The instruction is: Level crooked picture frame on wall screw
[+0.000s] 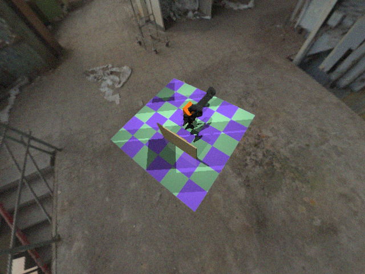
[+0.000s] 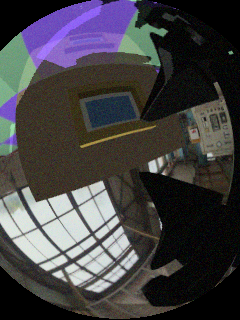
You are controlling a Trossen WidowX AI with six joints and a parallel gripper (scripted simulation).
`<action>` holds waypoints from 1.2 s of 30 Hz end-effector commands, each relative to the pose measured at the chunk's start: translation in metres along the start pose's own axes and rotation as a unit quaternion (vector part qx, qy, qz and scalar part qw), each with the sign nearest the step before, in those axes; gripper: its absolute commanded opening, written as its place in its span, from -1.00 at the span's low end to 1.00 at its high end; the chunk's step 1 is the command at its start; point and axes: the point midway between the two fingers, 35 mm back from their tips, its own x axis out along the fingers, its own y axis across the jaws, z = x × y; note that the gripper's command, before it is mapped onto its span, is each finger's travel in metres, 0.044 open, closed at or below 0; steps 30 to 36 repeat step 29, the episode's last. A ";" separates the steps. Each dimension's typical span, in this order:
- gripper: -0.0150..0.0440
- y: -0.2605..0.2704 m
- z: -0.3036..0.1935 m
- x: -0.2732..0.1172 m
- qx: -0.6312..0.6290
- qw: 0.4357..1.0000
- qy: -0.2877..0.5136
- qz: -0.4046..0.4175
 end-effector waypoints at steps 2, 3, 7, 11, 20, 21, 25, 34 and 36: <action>0.39 0.019 0.000 -0.012 0.055 0.998 0.001 -0.001; 0.39 0.019 0.000 -0.012 0.055 0.998 0.001 -0.001; 0.39 0.019 0.000 -0.012 0.055 0.998 0.001 -0.001; 0.39 0.019 0.000 -0.012 0.055 0.998 0.001 -0.001; 0.39 0.019 0.000 -0.012 0.055 0.998 0.001 -0.001; 0.39 0.019 0.000 -0.012 0.055 0.998 0.001 -0.001; 0.39 0.019 0.000 -0.012 0.055 0.998 0.001 -0.001; 0.39 0.019 0.000 -0.012 0.055 0.998 0.001 -0.001; 0.39 0.019 0.000 -0.012 0.055 0.998 0.001 -0.001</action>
